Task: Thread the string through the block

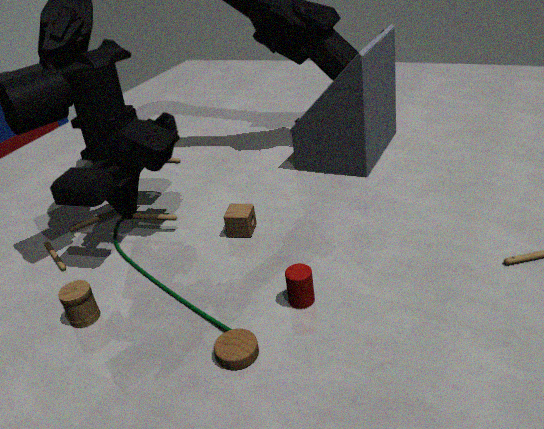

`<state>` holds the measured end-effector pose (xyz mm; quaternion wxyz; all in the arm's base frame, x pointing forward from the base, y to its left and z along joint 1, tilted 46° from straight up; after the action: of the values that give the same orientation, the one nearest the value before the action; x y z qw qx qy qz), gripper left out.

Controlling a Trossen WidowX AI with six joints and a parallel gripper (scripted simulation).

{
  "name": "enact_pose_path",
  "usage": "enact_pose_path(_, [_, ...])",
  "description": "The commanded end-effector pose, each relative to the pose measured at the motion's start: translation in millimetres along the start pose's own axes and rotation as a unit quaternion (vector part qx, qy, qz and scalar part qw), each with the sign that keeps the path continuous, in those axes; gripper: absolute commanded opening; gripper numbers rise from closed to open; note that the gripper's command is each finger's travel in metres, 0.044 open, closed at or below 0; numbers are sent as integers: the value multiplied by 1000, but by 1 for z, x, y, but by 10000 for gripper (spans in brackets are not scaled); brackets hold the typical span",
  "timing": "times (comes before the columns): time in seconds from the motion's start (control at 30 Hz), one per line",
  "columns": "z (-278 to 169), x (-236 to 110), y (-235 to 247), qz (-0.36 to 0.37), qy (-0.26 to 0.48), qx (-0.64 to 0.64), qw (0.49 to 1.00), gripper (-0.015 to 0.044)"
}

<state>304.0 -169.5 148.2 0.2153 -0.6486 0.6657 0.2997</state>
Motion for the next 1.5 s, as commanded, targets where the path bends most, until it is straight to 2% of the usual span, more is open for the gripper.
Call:
enact_pose_path(0.0, [4,5,5,2,-2,-3,1000,0])
enact_pose_path(1.47, [50,5,6,2,-3,-4,1000,0])
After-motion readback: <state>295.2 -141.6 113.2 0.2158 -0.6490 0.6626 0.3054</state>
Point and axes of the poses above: the point midway between the two fingers, 35 mm back from their tips, its own x axis out along the fingers, its own y axis across the jaws, z = x × y, the point moved 7 cm from there along -x, back along the fingers
